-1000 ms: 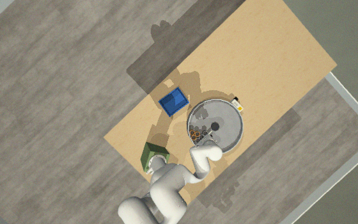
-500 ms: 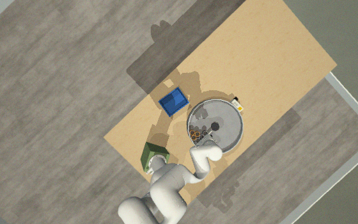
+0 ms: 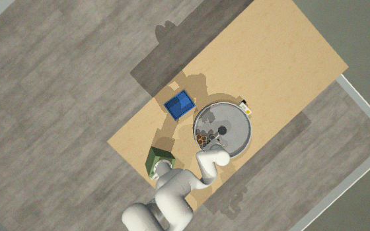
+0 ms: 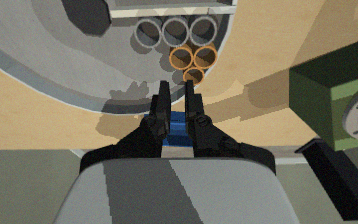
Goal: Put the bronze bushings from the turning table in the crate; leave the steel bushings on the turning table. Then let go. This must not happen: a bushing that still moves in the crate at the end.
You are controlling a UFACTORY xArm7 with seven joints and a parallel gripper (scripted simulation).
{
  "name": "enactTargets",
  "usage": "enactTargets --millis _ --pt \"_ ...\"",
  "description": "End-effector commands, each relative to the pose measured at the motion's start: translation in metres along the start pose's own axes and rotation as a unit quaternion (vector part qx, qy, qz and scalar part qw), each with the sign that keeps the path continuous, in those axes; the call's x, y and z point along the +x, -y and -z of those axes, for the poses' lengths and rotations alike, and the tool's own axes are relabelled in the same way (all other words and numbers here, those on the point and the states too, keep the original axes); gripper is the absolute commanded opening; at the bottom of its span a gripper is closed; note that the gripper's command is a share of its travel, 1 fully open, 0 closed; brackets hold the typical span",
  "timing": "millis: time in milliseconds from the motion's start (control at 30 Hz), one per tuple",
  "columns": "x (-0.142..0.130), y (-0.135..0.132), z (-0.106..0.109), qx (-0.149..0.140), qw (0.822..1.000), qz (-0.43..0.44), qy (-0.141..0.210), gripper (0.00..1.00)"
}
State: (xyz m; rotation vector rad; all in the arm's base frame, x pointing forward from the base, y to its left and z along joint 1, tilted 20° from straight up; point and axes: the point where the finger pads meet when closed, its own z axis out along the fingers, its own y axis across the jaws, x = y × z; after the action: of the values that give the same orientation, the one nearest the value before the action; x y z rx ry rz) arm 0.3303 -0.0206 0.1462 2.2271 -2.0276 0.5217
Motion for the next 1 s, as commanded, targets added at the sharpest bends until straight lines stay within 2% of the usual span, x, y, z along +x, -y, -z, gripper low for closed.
enactTargets --millis 0,67,100,267,400,567,633,700,733,867,967 --pt "0.000 0.001 0.001 0.002 1.000 0.000 0.000 0.15" --pt "0.000 0.001 0.001 0.002 1.000 0.000 0.000 0.15" --pt "0.000 0.001 0.001 0.002 1.000 0.000 0.000 0.10" --pt "-0.002 -0.003 -0.004 0.002 1.000 0.000 0.022 0.10" --pt "-0.006 -0.013 -0.016 0.002 0.997 -0.001 0.078 0.10" --pt "-0.010 -0.028 -0.036 0.003 0.985 -0.002 0.170 0.10" --pt "-0.010 -0.028 -0.036 0.003 0.985 -0.002 0.170 0.10" --pt "-0.012 -0.035 -0.044 0.004 0.978 -0.002 0.208 0.10" --pt "-0.012 -0.035 -0.044 0.004 0.978 -0.002 0.210 0.10" --pt "-0.014 -0.046 -0.060 0.001 0.961 0.001 0.277 0.10" --pt "-0.016 -0.053 -0.068 0.000 0.950 0.001 0.312 0.10"
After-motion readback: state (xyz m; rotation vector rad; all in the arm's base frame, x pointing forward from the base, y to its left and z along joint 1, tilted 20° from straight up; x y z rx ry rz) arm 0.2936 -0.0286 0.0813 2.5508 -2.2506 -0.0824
